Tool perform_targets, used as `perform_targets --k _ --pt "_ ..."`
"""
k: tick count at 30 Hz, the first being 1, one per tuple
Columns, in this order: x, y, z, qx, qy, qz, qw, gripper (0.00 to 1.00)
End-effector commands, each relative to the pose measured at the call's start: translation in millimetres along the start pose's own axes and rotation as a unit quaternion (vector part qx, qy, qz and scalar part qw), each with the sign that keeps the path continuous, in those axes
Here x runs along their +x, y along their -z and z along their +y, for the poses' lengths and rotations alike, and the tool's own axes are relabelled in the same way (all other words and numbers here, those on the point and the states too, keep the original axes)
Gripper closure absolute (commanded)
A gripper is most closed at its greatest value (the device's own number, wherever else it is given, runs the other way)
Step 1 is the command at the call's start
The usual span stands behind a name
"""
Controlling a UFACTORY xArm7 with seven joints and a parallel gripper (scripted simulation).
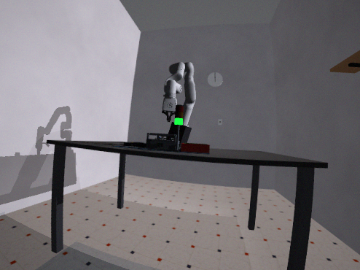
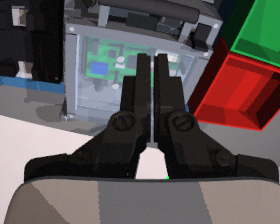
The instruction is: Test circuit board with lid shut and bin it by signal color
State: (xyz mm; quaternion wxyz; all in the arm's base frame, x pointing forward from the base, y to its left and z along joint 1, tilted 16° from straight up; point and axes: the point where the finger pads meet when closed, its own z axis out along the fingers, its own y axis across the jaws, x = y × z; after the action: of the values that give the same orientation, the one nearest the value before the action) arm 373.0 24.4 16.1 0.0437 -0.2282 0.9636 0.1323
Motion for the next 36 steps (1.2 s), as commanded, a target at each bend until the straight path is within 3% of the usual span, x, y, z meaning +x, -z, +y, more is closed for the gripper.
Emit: perform_targets --k 1,13,36 --pt "-0.9 0.7 -0.8 0.003 -0.059 0.001 0.998 1.00" --pt "-0.9 0.7 -0.8 0.003 -0.114 0.000 0.993 1.00" --pt "-0.9 0.7 -0.8 0.003 -0.117 0.000 0.993 1.00"
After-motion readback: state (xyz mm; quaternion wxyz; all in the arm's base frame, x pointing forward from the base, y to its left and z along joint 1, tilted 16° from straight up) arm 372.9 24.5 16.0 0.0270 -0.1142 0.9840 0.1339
